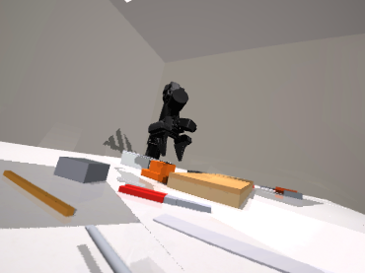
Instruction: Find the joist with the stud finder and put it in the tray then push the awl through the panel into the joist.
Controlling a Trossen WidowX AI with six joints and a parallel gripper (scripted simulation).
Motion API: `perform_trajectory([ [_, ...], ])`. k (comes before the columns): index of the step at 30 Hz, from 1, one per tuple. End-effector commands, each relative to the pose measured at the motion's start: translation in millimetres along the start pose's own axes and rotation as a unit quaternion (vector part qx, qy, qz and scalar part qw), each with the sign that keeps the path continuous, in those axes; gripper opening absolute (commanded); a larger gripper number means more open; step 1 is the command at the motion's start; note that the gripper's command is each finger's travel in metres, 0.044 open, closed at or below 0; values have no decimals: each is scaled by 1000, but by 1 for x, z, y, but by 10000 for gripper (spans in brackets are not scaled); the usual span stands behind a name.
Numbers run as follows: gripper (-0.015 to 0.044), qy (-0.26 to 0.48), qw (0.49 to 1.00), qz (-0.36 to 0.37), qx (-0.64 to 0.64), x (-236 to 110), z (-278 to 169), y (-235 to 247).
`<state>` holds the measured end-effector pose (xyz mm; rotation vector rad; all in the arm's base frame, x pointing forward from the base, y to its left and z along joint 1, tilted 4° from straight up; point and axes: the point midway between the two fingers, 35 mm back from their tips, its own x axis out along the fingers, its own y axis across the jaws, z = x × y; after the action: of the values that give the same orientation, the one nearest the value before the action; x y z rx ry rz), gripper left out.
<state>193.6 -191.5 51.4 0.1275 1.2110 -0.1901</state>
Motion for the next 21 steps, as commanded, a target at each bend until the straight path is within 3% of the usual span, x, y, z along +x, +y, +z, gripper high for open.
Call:
perform_trajectory([
  [1, 440, 18, 999, 17, 41, -3, -11, -2],
  [21, 440, 18, 999, 16, 41, -2, -17, -12],
])
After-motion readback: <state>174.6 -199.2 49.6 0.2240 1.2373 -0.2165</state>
